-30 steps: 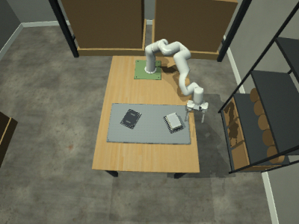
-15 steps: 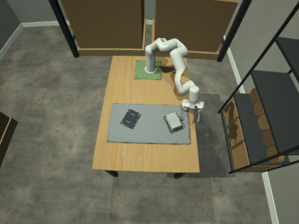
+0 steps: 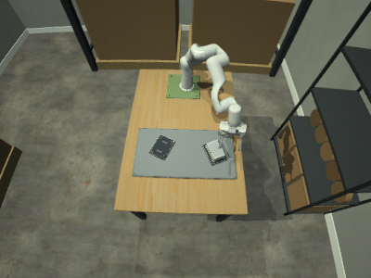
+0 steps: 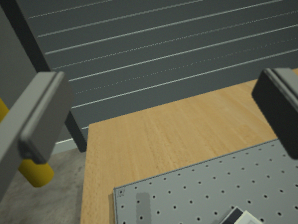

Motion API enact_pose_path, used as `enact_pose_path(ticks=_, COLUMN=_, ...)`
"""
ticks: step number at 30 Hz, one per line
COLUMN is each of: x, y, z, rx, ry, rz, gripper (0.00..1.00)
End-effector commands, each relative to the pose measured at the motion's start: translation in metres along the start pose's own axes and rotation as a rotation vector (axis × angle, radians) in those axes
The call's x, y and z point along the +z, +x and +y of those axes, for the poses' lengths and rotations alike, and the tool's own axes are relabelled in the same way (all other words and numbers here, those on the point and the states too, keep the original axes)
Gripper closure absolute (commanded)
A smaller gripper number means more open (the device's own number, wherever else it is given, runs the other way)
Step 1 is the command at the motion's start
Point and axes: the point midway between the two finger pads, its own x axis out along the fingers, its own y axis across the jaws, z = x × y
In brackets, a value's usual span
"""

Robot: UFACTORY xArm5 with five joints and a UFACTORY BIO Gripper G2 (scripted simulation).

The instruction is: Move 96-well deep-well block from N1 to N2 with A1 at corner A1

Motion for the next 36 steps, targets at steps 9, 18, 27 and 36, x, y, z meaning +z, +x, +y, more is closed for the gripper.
enact_pose_path(ticks=9, x=0.031, y=0.012, z=-0.041, rx=0.04, ry=-0.037, rz=0.013, gripper=0.63)
enact_pose_path(ticks=18, x=0.047, y=0.016, z=-0.068, rx=0.064, ry=-0.059, rz=0.028, gripper=0.63)
enact_pose_path(ticks=27, x=0.064, y=0.016, z=-0.099, rx=0.088, ry=-0.078, rz=0.046, gripper=0.63)
enact_pose_path(ticks=36, x=0.075, y=0.014, z=-0.12, rx=0.088, ry=-0.078, rz=0.046, gripper=0.63)
